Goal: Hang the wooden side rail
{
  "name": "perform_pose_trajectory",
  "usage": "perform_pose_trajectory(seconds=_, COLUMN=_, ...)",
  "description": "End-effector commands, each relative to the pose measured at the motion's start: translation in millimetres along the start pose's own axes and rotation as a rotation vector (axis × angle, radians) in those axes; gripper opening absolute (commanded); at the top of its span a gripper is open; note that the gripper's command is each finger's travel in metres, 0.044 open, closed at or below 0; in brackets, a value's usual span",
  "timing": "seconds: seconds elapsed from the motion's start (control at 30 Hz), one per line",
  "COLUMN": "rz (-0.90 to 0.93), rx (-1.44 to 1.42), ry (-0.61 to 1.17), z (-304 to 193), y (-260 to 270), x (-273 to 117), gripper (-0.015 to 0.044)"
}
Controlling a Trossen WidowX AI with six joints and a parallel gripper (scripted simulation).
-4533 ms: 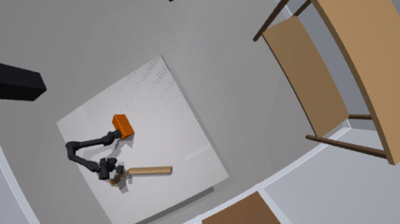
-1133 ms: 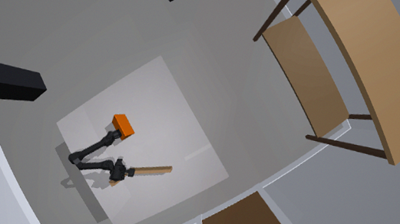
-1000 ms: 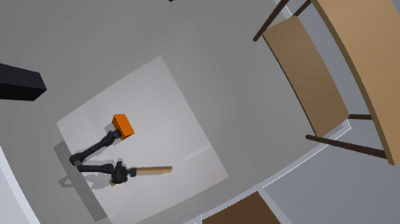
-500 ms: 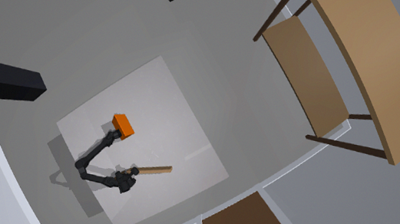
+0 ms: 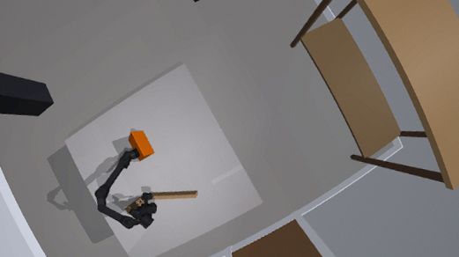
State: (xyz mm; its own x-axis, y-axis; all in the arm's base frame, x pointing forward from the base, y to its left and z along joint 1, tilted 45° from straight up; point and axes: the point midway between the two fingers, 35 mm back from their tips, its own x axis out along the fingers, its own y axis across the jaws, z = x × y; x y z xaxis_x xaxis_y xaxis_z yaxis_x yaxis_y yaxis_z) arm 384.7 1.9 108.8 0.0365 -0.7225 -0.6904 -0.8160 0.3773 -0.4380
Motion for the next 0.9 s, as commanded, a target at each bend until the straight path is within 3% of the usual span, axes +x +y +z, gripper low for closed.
perform_pose_trajectory(seconds=0.0, rz=0.083, rx=-0.112, ry=0.009, z=-4.0, y=2.2, x=-6.7, gripper=0.0440)
perform_pose_trajectory(seconds=0.23, rz=0.083, rx=-0.112, ry=0.009, z=-4.0, y=2.3, x=-5.3, gripper=0.0440)
perform_pose_trajectory(seconds=0.4, rz=0.082, rx=-0.112, ry=0.010, z=-4.6, y=4.7, x=26.6, gripper=0.0440)
perform_pose_trajectory(seconds=0.87, rz=0.081, rx=-0.111, ry=0.010, z=-4.8, y=6.0, x=46.9, gripper=0.0440)
